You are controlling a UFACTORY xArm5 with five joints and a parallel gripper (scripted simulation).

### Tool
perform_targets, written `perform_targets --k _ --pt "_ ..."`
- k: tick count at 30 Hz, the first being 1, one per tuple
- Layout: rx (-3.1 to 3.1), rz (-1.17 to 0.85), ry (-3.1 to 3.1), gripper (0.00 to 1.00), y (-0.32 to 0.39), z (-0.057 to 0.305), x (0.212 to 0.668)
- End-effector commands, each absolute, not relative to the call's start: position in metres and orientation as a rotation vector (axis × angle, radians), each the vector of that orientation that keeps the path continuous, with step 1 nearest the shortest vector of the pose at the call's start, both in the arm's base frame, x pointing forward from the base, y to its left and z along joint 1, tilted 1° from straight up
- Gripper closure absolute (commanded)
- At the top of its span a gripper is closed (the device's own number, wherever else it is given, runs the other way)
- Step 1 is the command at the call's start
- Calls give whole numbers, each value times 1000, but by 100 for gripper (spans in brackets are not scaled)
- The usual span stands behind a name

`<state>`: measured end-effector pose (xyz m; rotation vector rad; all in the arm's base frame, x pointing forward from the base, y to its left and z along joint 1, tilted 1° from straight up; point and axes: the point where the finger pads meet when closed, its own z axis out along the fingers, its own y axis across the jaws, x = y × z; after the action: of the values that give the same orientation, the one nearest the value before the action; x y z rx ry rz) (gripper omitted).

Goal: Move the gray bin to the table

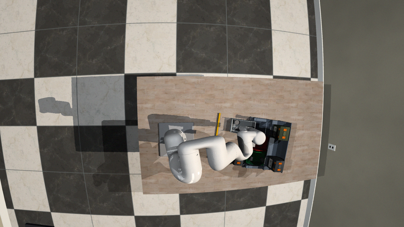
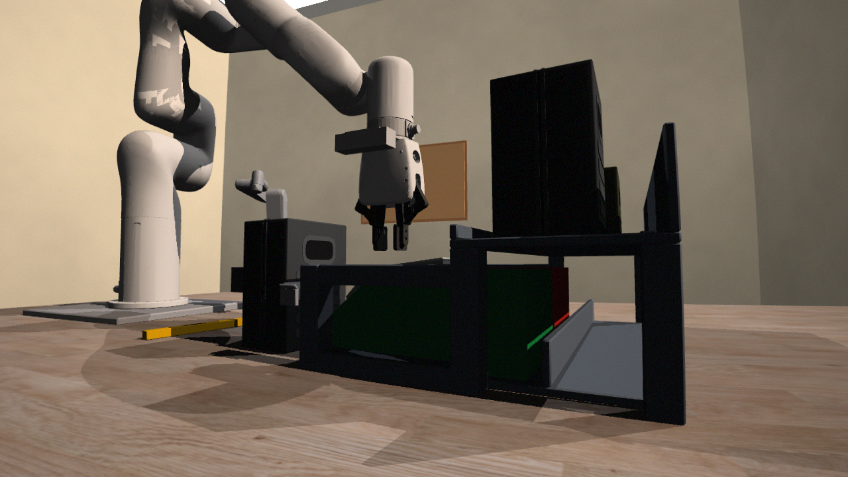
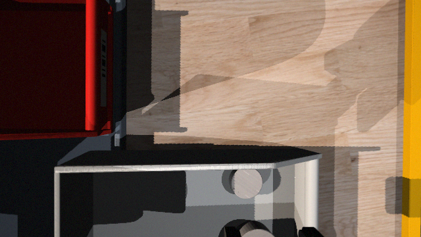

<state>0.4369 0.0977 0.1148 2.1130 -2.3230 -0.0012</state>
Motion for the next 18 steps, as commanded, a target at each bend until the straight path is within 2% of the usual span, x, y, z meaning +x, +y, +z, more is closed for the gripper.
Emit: perform_targets --k 1,18 --pt "2110 19 -2320 66 98 119 446" --pt "2110 19 -2320 66 98 130 480"
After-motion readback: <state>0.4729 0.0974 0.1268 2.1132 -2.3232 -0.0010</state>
